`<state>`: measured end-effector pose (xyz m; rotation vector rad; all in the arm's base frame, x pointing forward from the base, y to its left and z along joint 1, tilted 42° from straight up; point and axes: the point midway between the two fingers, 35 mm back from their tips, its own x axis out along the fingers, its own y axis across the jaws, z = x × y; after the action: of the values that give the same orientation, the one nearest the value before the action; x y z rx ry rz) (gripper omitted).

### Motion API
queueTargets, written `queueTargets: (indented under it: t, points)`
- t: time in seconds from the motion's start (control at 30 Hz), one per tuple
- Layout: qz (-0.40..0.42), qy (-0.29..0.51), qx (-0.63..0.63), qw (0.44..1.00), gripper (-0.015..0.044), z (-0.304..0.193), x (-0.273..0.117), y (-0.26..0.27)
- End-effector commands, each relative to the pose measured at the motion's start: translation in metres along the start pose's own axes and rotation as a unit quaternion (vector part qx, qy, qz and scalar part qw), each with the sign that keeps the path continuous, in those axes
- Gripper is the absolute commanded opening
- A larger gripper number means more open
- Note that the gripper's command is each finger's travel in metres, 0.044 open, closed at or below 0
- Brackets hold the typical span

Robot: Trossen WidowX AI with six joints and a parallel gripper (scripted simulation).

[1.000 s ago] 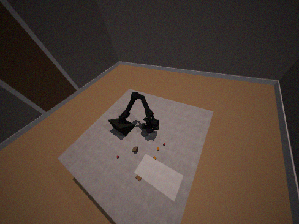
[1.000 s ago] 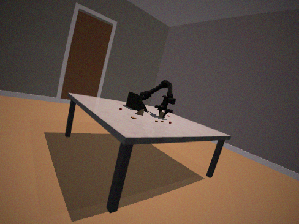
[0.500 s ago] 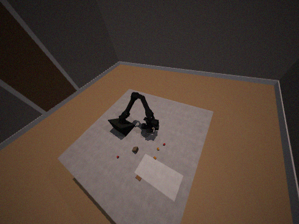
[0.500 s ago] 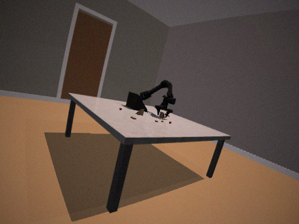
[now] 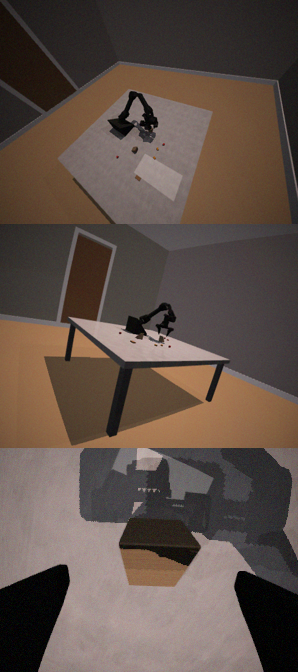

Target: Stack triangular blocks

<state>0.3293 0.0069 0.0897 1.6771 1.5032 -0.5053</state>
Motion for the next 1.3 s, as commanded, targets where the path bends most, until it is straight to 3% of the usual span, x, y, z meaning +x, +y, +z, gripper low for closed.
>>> queueTargets:
  t: [0.0,0.13,0.3,0.47,0.8,1.27]
  points:
    - [0.001,0.0,0.0,1.0,0.044,0.0,0.0,0.0]
    - [-0.002,0.004,-0.026,1.0,0.044,0.001,0.0,-0.001]
    - [-0.009,0.031,-0.218,0.975,0.044,0.006,-0.002,-0.003]
    - [0.0,0.062,-0.407,0.912,0.044,0.012,-0.005,-0.004]
    - [0.062,0.101,-0.724,0.68,0.044,0.024,-0.012,-0.006]
    - [0.148,0.085,-0.906,0.388,0.044,0.035,-0.02,-0.005]
